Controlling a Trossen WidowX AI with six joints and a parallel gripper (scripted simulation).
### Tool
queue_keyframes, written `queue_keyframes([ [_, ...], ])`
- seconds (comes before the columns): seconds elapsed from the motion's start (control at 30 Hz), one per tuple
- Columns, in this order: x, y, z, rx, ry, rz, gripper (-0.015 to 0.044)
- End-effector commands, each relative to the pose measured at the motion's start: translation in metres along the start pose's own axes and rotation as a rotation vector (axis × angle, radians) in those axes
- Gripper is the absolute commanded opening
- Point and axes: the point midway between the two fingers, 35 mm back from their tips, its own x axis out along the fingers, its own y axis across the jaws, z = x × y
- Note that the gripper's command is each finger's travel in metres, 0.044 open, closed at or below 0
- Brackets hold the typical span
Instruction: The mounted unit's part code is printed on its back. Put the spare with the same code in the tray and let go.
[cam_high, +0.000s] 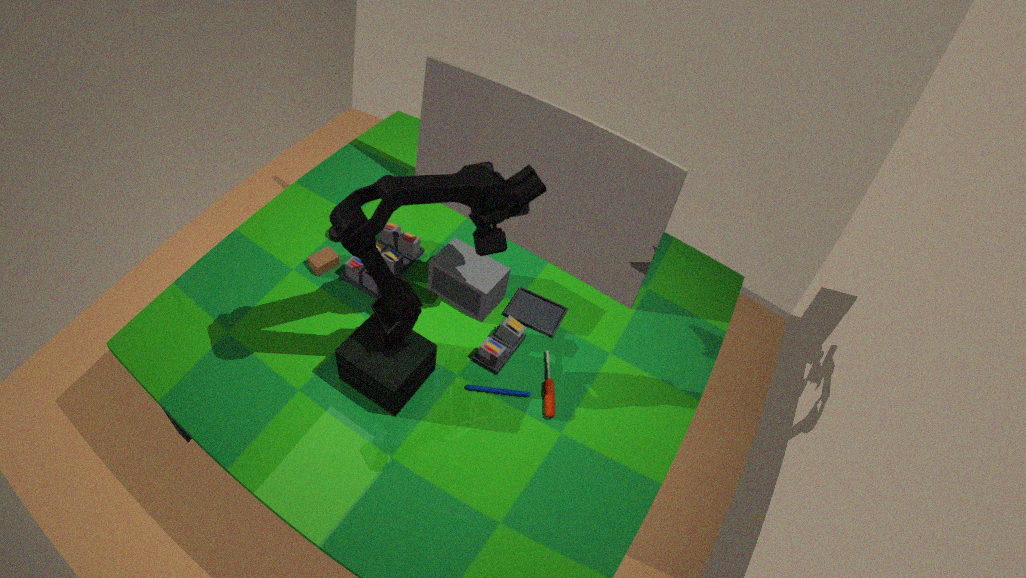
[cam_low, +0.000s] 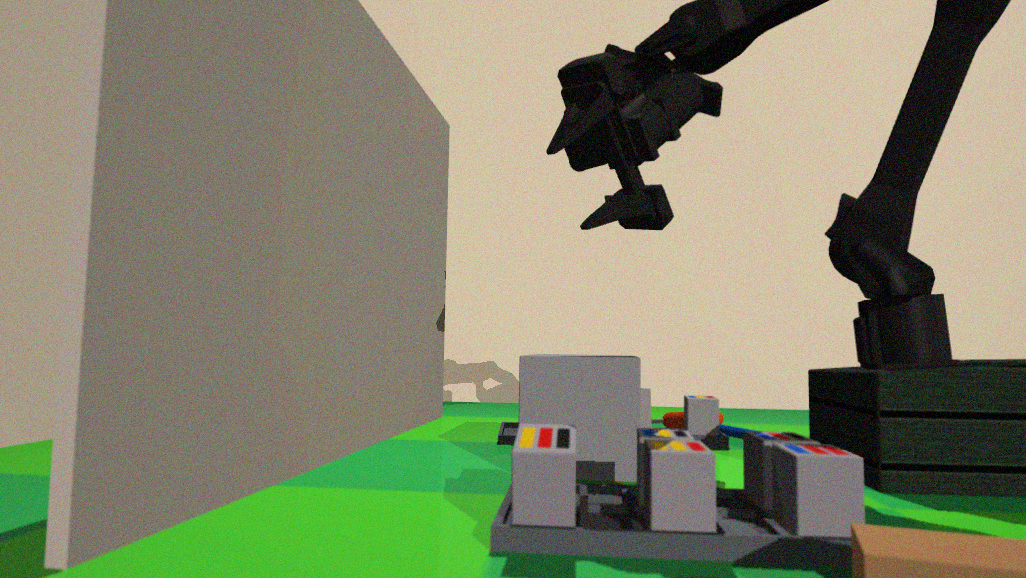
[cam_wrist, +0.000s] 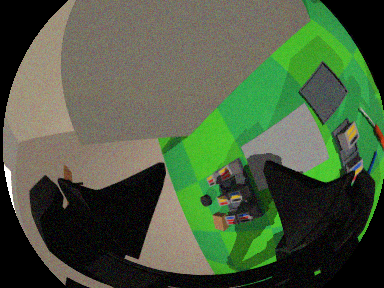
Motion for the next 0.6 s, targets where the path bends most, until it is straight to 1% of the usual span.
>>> queue_keyframes([
  [0.0, 0.000, 0.000, 0.000, 0.000, 0.000, 0.000, 0.0426],
  [0.03, 0.000, 0.000, 0.000, 0.000, 0.000, 0.000, 0.0440],
  [0.17, 0.000, 0.000, 0.000, 0.000, 0.000, 0.000, 0.0440],
  [0.23, 0.002, 0.000, 0.003, -0.015, 0.013, -0.031, 0.0440],
  [0.57, 0.049, 0.002, 0.042, -0.354, 0.262, -0.493, 0.0440],
])
